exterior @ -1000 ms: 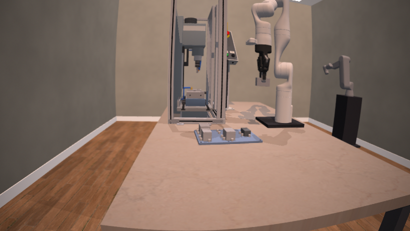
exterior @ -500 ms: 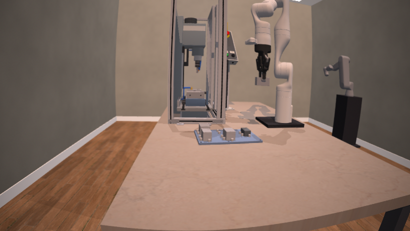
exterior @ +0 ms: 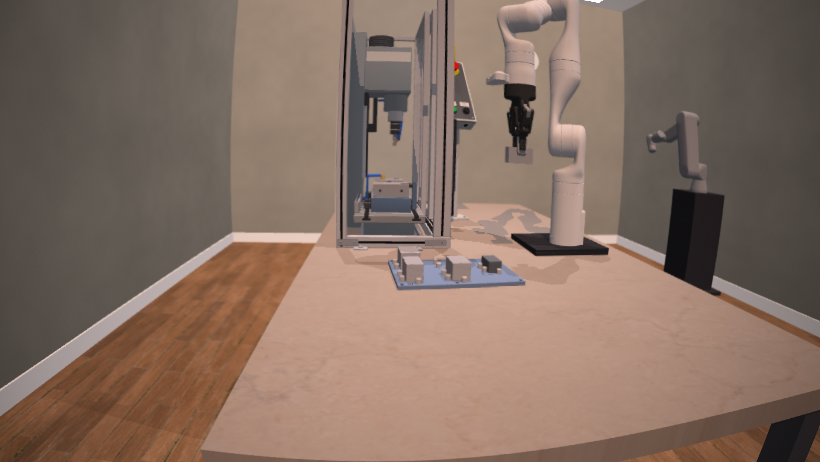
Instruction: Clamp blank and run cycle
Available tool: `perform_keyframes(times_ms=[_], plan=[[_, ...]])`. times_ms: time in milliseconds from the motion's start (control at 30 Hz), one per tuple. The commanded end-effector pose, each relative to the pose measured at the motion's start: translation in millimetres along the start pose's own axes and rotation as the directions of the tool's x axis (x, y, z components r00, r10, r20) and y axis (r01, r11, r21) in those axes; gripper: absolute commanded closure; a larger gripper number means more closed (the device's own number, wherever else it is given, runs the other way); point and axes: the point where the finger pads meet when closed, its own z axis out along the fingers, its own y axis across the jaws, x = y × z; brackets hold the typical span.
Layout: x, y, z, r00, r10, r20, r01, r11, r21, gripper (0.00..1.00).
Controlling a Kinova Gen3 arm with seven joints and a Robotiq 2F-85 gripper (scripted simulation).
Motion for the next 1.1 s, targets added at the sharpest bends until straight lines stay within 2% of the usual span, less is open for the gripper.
perform_keyframes(times_ms=[0, 100, 500, 667, 1067], plan=[[0, 18, -7.4, 1.0, 0.0, -0.001, 0.0, 1.0, 0.001, 0.9], [0, 46, -18.2, 1.0, 0.0, -0.001, 0.0, 1.0, 0.001, 0.9], [0, 46, -18.2, 1.0, 0.0, -0.001, 0.0, 1.0, 0.001, 0.9], [0, 93, -36.1, 1.0, 0.0, -0.001, 0.0, 1.0, 0.001, 0.9], [0, 93, -36.1, 1.0, 0.0, -0.001, 0.0, 1.0, 0.001, 0.9]])
